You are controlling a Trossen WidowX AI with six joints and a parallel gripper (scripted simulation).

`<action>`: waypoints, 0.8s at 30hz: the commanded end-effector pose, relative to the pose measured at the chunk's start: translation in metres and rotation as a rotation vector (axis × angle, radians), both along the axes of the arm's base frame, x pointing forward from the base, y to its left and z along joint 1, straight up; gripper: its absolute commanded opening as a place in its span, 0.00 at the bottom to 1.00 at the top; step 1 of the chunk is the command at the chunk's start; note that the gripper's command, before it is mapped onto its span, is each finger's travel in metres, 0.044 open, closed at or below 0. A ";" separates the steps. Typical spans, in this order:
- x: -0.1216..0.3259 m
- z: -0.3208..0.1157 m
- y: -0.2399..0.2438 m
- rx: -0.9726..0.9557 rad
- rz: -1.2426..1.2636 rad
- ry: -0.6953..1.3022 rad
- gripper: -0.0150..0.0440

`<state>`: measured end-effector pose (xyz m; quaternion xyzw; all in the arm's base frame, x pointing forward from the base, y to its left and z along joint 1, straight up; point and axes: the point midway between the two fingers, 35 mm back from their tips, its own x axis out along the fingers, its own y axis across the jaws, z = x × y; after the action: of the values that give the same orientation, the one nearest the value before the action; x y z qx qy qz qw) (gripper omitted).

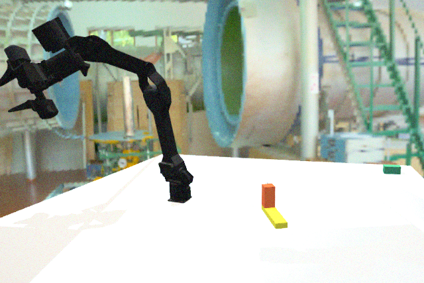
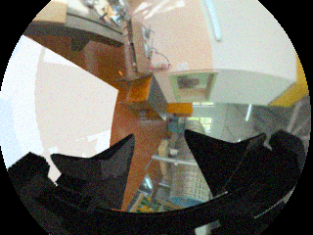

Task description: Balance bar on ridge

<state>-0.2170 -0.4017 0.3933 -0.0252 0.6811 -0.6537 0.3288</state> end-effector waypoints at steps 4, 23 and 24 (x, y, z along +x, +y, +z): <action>0.045 -0.017 -0.019 -0.029 0.085 -0.091 0.79; 0.183 -0.060 -0.038 -0.034 0.301 -0.350 0.79; 0.190 -0.062 -0.038 -0.034 0.308 -0.366 0.79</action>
<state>-0.0449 -0.4403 0.3401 -0.0251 0.5947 -0.6096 0.5236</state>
